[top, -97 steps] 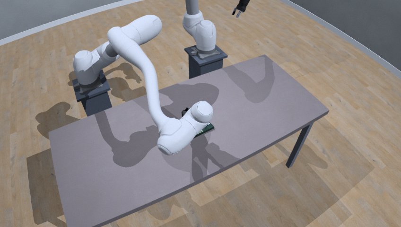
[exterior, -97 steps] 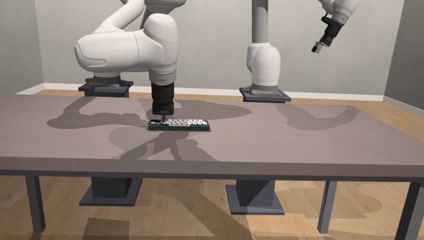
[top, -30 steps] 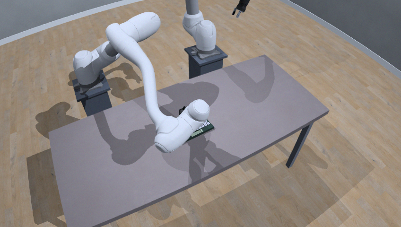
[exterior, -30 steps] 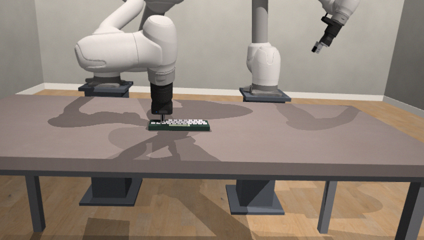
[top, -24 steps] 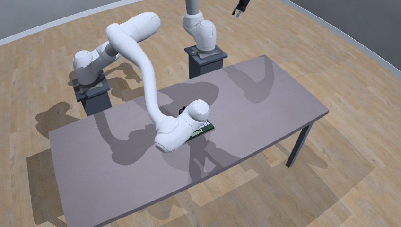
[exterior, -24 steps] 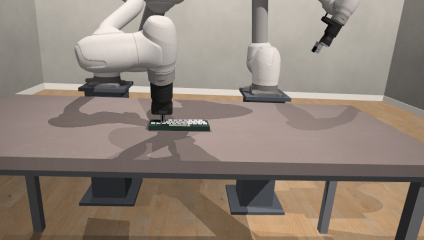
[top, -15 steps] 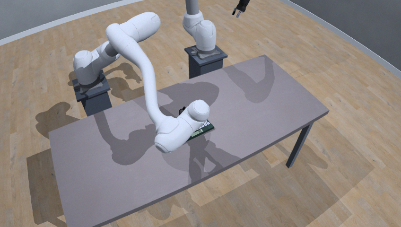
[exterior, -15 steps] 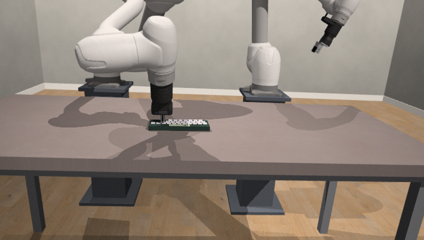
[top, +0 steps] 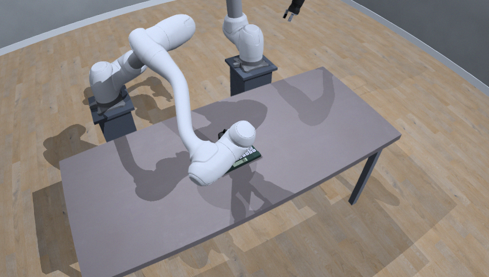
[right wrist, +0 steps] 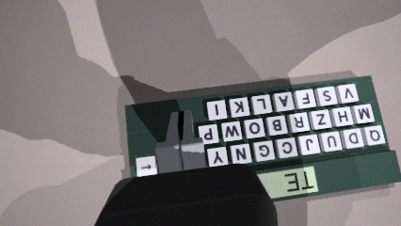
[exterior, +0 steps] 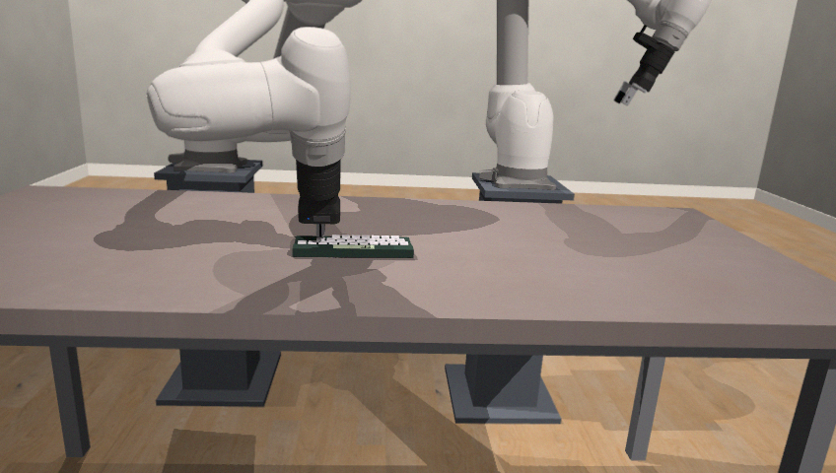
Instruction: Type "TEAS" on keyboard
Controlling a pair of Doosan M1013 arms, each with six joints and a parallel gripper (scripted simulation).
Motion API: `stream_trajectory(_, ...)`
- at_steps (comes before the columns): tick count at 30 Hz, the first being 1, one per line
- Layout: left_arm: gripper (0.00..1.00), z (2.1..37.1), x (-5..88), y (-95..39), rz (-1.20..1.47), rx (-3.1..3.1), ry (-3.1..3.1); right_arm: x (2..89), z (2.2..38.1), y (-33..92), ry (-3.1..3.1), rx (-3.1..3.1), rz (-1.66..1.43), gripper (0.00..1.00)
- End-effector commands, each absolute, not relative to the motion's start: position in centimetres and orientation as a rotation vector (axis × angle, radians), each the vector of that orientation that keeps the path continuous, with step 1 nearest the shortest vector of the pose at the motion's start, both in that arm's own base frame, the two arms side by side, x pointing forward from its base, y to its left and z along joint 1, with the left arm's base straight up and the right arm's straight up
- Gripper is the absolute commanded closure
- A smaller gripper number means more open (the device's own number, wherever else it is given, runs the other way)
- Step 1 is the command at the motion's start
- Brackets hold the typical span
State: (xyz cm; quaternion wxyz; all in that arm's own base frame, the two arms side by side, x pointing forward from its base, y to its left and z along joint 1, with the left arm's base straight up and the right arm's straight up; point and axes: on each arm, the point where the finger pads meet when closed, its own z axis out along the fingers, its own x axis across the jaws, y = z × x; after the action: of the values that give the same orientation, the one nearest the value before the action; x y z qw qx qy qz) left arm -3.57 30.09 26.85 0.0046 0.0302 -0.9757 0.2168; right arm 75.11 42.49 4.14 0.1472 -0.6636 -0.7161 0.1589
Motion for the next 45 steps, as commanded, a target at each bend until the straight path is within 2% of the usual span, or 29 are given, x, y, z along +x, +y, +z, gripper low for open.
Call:
stream_trajectory(1, 0.00, 26.9, -3.6, 30.1, 0.678, 0.094, -3.056, 75.2, 4.7, 42.5, -2.062, -1.911, 0.454, 1.00)
stream_trajectory(26, 0.00, 26.9, -3.6, 30.1, 0.678, 0.094, -3.056, 72.7, 4.8, 50.8, -2.062, -1.910, 0.454, 1.00)
stream_trajectory(45, 0.00, 26.9, -3.6, 30.1, 0.678, 0.094, -3.056, 72.6, 4.2, 51.1, -2.062, -1.910, 0.454, 1.00)
